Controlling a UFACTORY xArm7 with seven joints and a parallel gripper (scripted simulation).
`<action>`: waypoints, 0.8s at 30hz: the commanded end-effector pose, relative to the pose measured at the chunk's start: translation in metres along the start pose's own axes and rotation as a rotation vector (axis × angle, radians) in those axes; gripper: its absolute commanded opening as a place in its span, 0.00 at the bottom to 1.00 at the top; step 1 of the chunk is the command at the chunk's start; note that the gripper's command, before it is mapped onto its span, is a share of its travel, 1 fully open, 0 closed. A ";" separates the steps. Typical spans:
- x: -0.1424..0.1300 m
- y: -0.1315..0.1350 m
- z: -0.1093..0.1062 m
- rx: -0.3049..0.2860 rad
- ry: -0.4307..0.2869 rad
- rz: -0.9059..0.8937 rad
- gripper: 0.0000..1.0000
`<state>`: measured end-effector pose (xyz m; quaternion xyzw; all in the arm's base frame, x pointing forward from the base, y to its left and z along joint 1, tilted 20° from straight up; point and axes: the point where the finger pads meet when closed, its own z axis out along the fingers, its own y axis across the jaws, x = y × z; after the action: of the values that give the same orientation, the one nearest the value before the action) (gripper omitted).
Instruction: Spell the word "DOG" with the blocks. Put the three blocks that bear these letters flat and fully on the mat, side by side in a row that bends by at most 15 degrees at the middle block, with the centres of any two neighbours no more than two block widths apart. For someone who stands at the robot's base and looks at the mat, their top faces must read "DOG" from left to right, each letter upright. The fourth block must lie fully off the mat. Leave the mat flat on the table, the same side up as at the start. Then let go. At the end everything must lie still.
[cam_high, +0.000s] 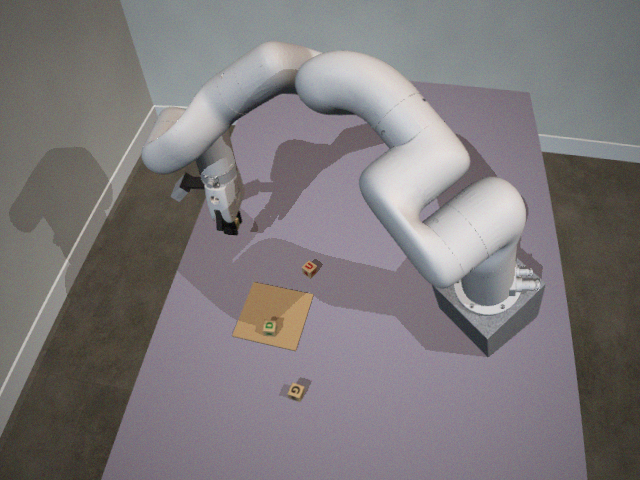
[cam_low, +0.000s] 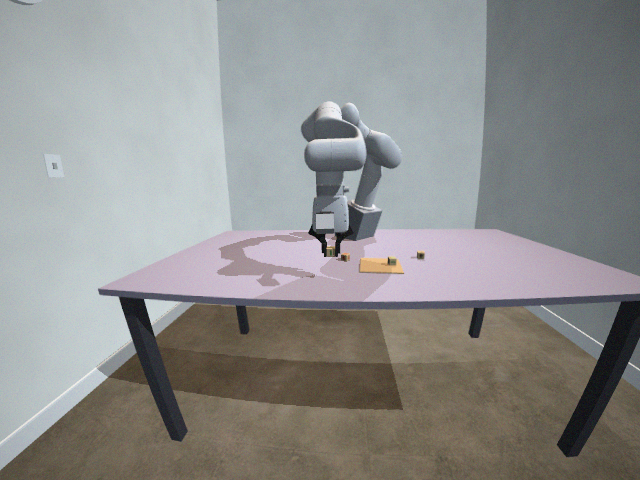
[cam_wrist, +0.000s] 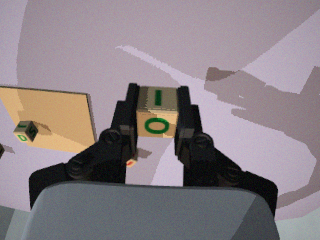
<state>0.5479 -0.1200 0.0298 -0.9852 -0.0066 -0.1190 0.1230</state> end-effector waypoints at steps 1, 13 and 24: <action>0.000 0.000 -0.018 0.000 0.003 0.001 0.21; 0.000 0.000 -0.025 0.000 0.003 0.001 0.21; -0.011 -0.033 -0.027 0.003 0.005 -0.286 0.21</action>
<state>0.5333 -0.1046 0.0558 -0.9805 -0.0981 -0.1268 0.1134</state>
